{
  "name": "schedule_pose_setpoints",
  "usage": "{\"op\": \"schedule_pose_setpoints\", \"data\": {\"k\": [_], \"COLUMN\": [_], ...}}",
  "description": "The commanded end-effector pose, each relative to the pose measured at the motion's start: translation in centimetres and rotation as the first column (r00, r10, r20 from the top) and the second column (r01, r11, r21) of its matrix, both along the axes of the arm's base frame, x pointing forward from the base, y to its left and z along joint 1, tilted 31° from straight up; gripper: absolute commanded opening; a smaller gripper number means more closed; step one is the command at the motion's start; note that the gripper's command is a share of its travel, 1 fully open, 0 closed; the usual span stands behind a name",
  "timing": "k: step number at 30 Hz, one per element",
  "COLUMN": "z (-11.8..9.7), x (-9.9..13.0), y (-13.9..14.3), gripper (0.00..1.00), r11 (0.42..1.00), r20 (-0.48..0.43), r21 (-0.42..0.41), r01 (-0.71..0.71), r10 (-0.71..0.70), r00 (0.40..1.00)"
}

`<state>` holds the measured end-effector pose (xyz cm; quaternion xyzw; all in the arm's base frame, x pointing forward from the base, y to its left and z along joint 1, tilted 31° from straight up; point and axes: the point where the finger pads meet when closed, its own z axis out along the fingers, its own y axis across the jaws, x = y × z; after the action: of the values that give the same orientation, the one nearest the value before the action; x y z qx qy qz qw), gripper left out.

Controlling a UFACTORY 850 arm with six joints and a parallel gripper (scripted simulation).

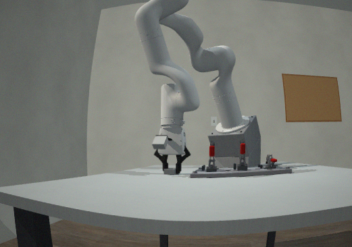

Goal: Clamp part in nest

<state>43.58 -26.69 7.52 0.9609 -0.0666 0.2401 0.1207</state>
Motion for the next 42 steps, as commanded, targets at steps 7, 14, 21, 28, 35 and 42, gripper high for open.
{"op": "schedule_pose_setpoints", "data": {"k": [7,14,21,28,35,42], "z": [1.2,3.1,4.9,7.3,8.6,9.8], "x": [-0.6,-1.6,-2.5,-3.8,-4.5,-5.1], "y": [0.3,0.9,1.5,2.2,2.6,3.0], "gripper": [0.00,0.00,0.00,0.00,0.00,0.00], "r11": [1.000,1.000,1.000,1.000,1.000,1.000], "r20": [0.001,0.001,0.001,0.001,0.001,0.001], "r21": [0.000,0.000,0.000,0.000,0.000,0.000], "r01": [0.000,0.000,0.000,0.000,0.000,0.000], "r10": [0.000,0.000,0.000,0.000,0.000,0.000], "r00": [1.000,1.000,1.000,1.000,1.000,1.000]}}
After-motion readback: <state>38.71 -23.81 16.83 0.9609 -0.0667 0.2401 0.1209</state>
